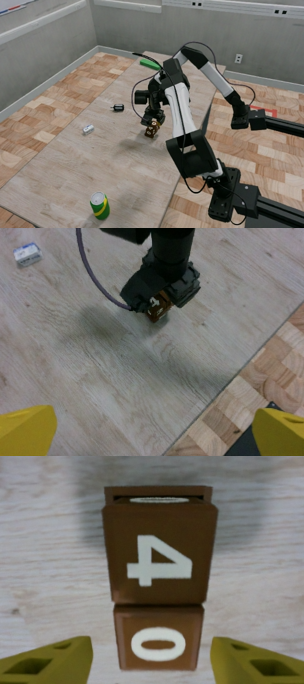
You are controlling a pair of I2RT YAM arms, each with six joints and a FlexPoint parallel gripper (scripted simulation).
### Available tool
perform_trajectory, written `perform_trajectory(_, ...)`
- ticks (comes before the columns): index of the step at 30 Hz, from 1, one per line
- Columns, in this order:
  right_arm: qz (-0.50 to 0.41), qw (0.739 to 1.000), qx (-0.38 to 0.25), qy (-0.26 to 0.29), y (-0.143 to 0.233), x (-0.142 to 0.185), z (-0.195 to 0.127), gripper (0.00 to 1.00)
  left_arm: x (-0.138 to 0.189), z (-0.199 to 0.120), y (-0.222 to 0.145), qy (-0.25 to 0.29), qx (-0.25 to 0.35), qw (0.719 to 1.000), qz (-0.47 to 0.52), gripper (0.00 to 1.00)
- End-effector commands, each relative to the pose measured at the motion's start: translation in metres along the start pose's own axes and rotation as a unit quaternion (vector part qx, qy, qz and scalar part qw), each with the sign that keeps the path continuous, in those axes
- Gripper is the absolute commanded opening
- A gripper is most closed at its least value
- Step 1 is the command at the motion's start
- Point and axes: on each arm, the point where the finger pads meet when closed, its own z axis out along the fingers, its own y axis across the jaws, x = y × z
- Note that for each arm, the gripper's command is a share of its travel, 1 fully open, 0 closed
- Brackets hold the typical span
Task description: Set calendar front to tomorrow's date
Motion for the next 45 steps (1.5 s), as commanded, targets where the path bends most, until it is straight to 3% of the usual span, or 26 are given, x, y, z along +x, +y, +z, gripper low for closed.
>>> perform_trajectory(1,-0.002,1.0,-0.003,-0.004,-0.005,0.0,0.023,0.59,-0.017,-0.001,0.001,-0.028,0.01,1.0,0.002,1.0)
perform_trajectory(9,0.001,1.0,0.006,-0.007,-0.016,-0.001,0.024,0.59,-0.017,-0.002,0.001,-0.029,0.01,1.0,0.002,1.0)
perform_trajectory(13,0.003,1.0,0.014,-0.01,-0.014,-0.002,0.015,0.54,-0.017,-0.002,0.001,-0.029,0.01,1.0,0.002,1.0)
perform_trajectory(22,0.006,1.0,0.021,-0.013,-0.018,-0.002,0.01,0.31,-0.018,-0.002,0.001,-0.029,0.01,1.0,0.001,1.0)
perform_trajectory(32,0.003,1.0,0.015,-0.007,-0.013,0.005,-0.034,0.31,-0.018,-0.002,0.001,-0.03,0.011,1.0,0.0,1.0)
perform_trajectory(45,-0.005,1.0,0.012,-0.012,-0.011,0.038,-0.034,0.31,-0.048,0.005,-0.011,-0.067,0.042,0.996,0.047,1.0)
